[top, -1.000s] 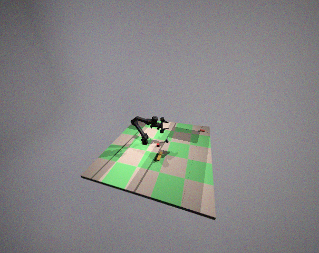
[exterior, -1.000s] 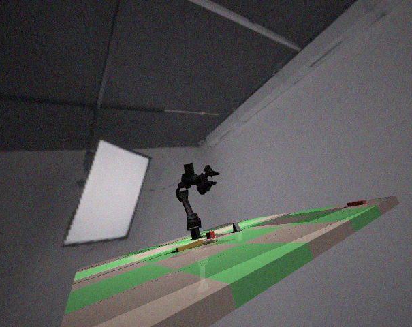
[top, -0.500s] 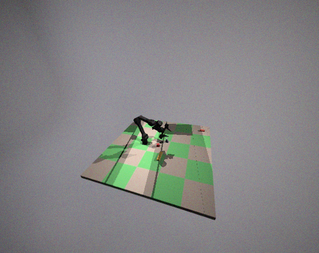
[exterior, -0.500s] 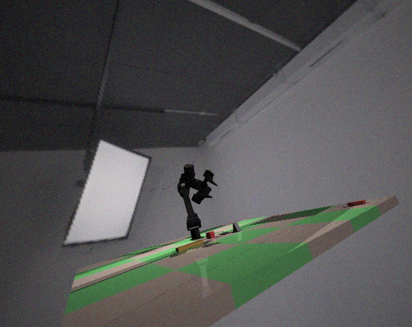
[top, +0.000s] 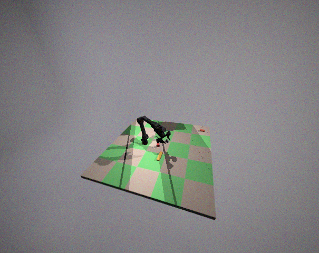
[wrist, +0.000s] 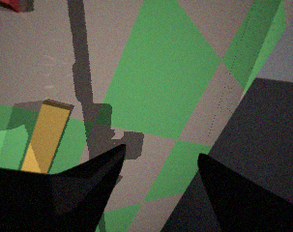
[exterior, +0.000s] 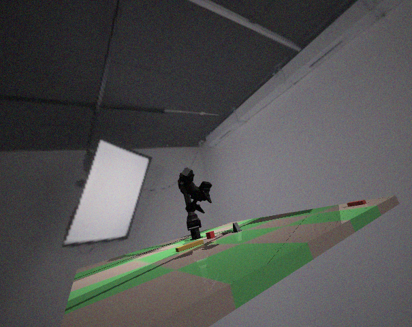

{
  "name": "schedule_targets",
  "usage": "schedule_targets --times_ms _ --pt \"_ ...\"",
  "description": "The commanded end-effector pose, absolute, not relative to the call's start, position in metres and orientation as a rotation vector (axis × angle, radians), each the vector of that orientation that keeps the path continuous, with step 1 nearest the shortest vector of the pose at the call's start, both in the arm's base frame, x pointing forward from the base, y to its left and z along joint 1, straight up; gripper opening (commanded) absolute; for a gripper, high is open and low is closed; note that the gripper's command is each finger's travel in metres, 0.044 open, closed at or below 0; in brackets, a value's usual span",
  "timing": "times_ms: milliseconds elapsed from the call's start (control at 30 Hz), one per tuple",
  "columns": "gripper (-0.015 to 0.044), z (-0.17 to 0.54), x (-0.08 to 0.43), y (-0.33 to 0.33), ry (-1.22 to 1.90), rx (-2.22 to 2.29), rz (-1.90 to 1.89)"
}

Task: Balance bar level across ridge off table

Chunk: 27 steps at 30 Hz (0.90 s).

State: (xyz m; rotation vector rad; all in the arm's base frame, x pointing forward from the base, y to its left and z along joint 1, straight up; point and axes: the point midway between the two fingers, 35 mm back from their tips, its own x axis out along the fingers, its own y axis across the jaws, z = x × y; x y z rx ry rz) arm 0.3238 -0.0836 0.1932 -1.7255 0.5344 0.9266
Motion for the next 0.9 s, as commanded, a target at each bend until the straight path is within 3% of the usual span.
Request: schedule_targets --times_ms 0,633,867 --pt "0.0315 0.179 0.319 -0.098 0.659 -1.641 0.966" --pt "0.0315 0.119 0.272 -0.152 1.189 -1.236 1.175" --pt "0.0315 0.114 0.271 -0.153 1.206 -1.222 1.182"
